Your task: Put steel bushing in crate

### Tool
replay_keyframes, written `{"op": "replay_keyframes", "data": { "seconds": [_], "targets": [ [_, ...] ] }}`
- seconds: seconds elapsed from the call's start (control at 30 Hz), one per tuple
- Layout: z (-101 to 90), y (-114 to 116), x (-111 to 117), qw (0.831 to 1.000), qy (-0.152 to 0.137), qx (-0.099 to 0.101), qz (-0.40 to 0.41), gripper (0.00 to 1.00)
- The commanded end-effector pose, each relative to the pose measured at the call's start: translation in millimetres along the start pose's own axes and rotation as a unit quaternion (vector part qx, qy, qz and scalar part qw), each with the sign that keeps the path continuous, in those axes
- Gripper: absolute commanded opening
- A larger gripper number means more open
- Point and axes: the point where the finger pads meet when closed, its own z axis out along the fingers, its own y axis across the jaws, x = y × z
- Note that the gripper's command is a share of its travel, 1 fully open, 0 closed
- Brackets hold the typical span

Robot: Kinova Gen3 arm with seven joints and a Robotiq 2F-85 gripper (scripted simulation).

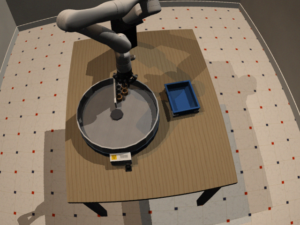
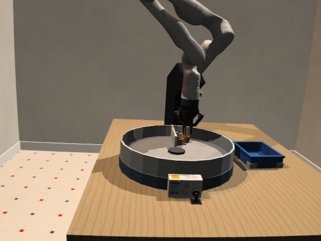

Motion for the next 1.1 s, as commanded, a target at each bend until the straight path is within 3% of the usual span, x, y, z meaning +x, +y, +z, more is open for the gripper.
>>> {"op": "replay_keyframes", "data": {
  "seconds": [0.0,0.9,0.93,1.07],
  "targets": [
    [1.7,1.2,1.0,1.000,0.001,-0.001,0.000,0.14],
    [7.7,1.1,0.9,1.000,0.001,-0.001,0.000,0.14],
    [7.6,1.0,0.8,1.000,0.001,-0.001,0.000,0.00],
    [7.6,1.0,0.8,1.000,0.001,-0.001,0.000,0.00]
  ]
}}
